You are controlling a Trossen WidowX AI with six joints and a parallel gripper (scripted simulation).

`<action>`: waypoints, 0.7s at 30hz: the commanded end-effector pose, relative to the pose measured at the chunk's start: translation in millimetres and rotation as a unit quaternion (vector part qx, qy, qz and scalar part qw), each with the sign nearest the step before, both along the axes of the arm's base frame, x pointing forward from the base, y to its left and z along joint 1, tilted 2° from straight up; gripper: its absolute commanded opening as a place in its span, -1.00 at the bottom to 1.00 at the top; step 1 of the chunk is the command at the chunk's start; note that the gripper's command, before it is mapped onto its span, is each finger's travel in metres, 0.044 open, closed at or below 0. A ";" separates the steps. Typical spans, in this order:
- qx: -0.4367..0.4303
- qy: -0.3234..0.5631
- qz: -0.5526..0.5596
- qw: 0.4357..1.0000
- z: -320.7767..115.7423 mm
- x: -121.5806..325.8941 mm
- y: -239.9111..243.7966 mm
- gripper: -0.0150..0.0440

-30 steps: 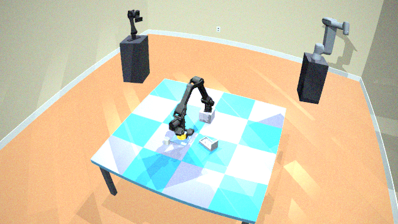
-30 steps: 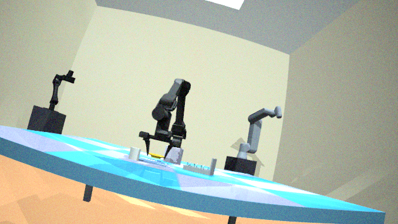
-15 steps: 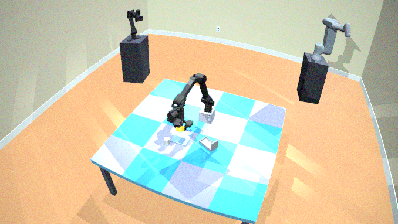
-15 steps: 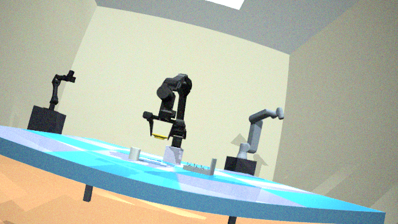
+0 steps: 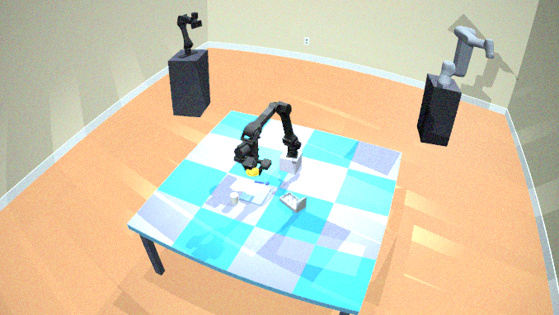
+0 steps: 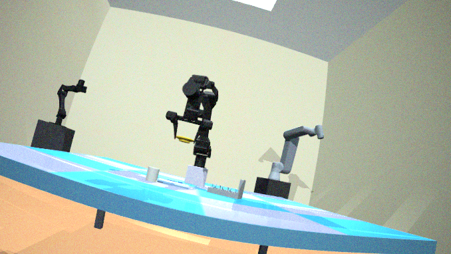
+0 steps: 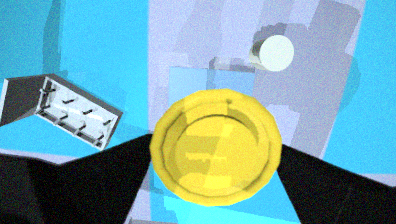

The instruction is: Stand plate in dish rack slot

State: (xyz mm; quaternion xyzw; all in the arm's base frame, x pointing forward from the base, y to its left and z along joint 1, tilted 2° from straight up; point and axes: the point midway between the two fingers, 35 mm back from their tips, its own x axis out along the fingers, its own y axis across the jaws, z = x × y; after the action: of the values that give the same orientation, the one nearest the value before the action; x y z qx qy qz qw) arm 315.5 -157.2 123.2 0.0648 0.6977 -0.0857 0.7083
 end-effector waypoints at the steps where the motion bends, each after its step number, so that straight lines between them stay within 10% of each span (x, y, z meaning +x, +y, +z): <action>1: 0.001 0.002 -0.023 1.000 4.3 -3.3 14.8 -0.49; 21: 0.008 -0.002 -0.226 0.974 -3.8 -54.6 129.1 -0.49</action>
State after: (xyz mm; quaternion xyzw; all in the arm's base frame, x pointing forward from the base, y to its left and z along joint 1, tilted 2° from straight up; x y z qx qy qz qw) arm 262.2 -30.5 120.7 0.2183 0.6672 -0.2330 0.6729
